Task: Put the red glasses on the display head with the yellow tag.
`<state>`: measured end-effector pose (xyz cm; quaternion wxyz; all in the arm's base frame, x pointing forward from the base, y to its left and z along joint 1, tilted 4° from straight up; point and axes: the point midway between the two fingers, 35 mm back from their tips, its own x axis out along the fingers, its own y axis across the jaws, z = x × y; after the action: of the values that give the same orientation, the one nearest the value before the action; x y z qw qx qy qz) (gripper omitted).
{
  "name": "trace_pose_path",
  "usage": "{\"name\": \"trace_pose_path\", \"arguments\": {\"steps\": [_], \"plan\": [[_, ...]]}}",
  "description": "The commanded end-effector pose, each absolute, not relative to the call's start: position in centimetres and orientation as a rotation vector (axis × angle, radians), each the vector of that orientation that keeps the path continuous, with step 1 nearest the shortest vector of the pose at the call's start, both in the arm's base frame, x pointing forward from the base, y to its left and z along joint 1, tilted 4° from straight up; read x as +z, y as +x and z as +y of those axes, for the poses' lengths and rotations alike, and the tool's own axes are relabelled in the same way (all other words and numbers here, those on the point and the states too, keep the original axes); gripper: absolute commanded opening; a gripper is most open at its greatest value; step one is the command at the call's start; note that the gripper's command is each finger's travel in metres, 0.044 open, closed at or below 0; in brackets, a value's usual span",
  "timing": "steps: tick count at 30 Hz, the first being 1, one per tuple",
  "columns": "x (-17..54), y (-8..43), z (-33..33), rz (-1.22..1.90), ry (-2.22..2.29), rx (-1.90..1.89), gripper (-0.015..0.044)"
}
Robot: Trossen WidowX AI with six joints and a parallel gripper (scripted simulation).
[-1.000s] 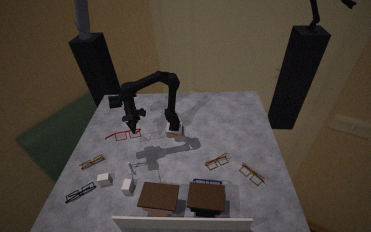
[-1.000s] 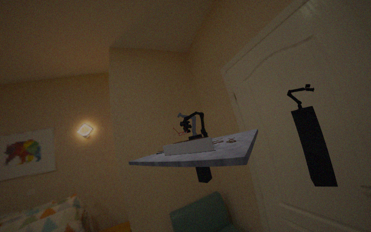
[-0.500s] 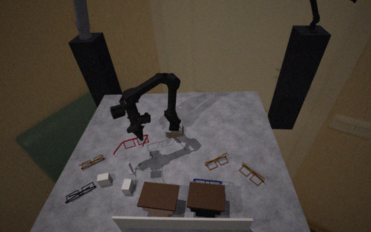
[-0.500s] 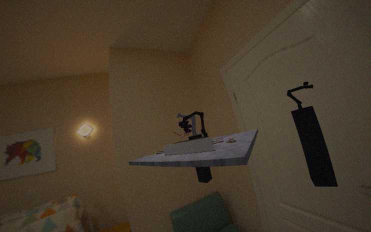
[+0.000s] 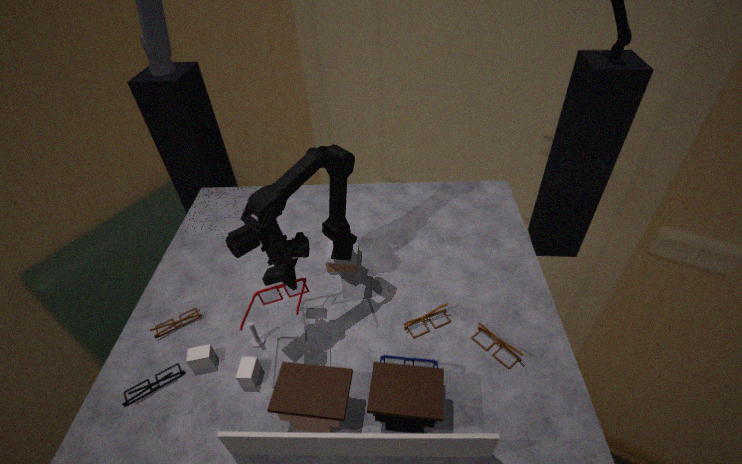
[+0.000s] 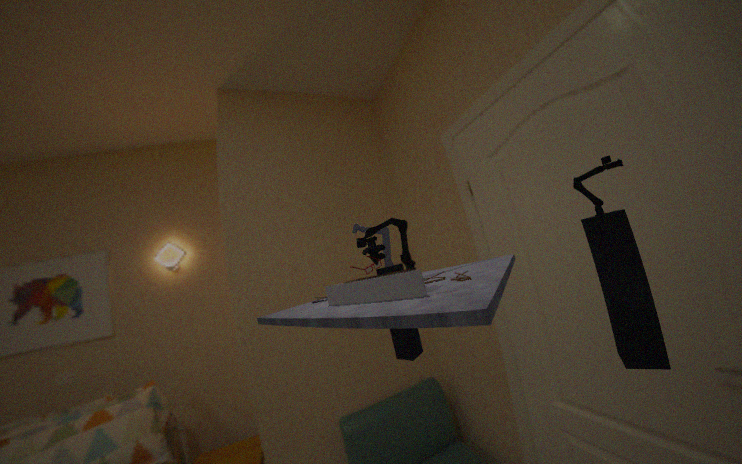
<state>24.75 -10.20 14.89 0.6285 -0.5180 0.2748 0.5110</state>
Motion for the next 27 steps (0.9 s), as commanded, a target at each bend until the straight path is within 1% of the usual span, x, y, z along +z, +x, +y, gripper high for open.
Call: {"name": "trace_pose_path", "arguments": {"steps": [1,27], "plan": [[14.6,25.1,-9.2,0.671,-1.163,1.193,0.0000],[13.0,26.2,-0.7,0.983,-1.095,1.264,0.0000]]}}
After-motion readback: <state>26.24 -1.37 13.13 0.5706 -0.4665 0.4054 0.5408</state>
